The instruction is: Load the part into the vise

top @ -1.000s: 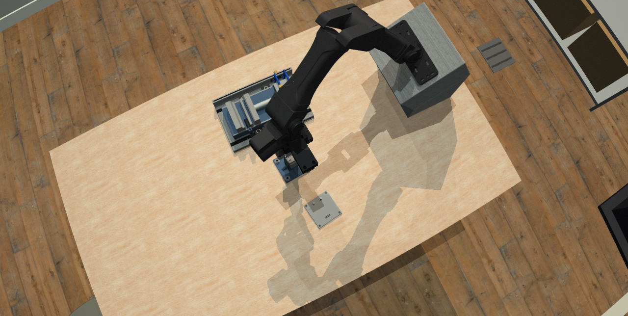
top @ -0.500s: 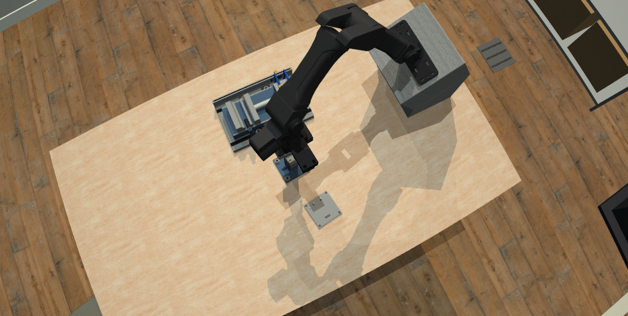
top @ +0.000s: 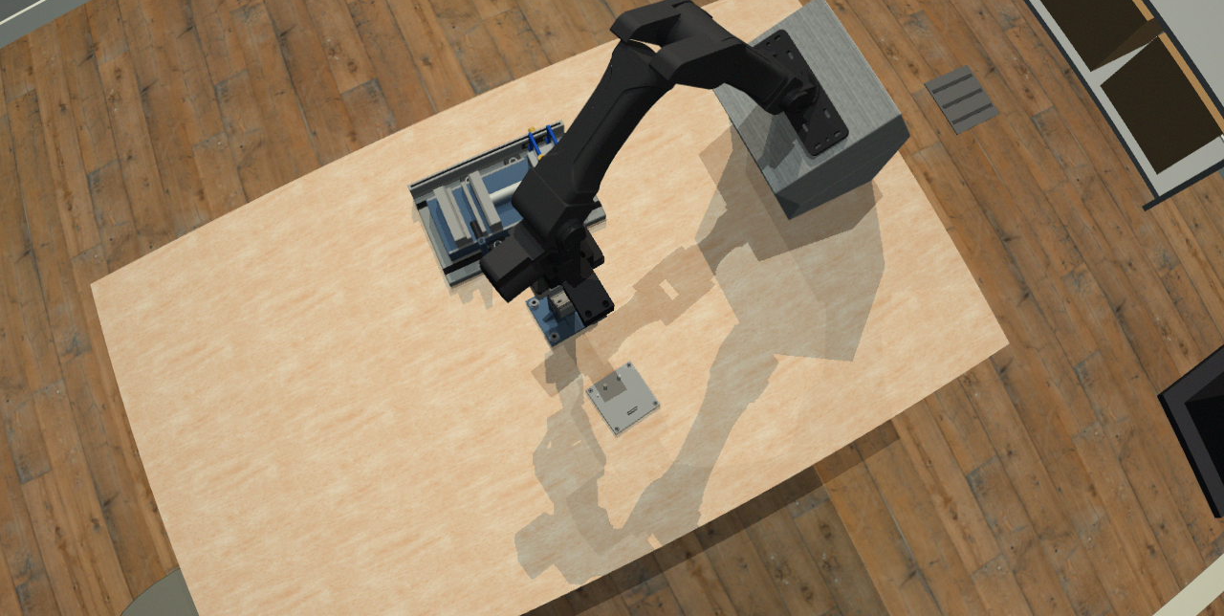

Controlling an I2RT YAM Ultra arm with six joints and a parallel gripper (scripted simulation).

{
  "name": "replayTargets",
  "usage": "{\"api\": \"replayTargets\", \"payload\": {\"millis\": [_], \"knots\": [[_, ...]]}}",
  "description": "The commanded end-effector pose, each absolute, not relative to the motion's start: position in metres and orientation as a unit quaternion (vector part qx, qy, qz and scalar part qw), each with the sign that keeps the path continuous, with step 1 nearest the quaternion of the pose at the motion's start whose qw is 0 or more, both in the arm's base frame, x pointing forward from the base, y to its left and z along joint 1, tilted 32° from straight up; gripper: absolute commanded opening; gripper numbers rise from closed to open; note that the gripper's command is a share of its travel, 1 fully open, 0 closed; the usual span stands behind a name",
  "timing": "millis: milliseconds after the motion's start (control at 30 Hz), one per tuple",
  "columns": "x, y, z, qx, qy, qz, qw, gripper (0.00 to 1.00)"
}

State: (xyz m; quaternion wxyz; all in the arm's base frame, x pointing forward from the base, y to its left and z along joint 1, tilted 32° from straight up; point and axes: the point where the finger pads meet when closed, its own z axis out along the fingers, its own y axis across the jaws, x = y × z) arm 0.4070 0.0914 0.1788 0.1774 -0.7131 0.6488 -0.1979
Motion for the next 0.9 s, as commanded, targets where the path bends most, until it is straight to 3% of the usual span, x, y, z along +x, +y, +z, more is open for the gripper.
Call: {"api": "replayTargets", "payload": {"millis": [0,867], "knots": [[0.4043,0.0933,0.2001,-0.710,0.642,-0.208,0.202,0.00],[0.4050,0.0951,0.2045,-0.708,0.642,-0.213,0.202,0.00]]}}
